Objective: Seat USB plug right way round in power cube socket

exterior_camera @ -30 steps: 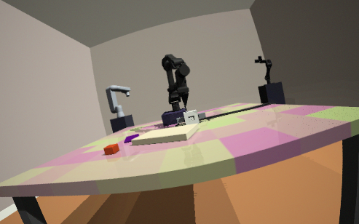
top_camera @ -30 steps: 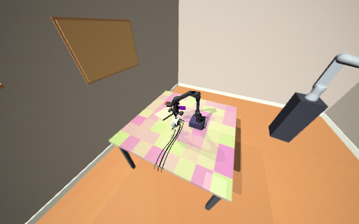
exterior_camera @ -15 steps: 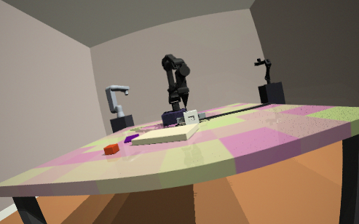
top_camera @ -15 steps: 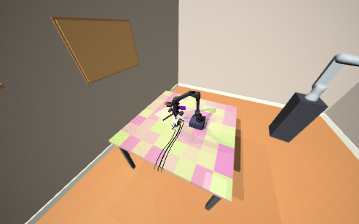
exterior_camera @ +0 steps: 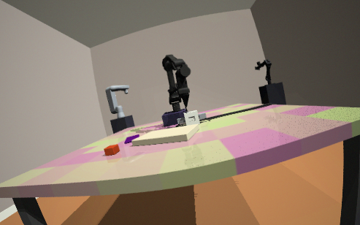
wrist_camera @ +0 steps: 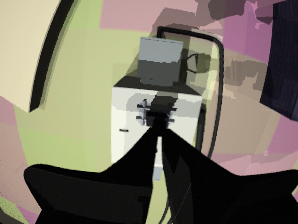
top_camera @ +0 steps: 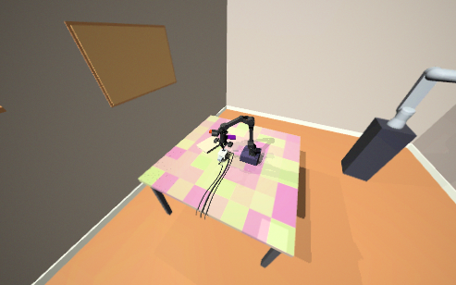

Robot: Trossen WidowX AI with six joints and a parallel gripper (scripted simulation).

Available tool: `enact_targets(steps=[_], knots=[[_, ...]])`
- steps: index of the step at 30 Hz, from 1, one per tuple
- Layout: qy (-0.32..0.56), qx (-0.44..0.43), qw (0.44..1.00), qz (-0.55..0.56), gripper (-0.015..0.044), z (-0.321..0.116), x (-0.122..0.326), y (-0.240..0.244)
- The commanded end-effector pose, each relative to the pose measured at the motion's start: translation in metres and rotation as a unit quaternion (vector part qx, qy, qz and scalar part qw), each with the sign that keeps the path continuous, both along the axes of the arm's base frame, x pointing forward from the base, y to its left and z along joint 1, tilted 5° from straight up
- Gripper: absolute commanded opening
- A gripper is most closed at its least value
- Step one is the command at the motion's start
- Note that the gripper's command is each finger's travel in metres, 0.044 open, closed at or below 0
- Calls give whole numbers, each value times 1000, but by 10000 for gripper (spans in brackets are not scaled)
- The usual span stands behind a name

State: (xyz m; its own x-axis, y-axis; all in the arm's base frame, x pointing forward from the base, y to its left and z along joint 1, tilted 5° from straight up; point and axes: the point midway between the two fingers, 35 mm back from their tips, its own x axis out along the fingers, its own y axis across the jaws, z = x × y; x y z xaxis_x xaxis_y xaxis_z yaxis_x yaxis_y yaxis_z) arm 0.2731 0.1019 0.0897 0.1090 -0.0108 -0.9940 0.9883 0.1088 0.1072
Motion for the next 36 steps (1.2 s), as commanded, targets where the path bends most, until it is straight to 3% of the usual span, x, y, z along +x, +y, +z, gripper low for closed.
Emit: enact_targets(steps=[1, 36], knots=[[0, -2, 1000, -2, 0, -2, 0, -1], [0, -2, 1000, -2, 0, -6, 1, 0]])
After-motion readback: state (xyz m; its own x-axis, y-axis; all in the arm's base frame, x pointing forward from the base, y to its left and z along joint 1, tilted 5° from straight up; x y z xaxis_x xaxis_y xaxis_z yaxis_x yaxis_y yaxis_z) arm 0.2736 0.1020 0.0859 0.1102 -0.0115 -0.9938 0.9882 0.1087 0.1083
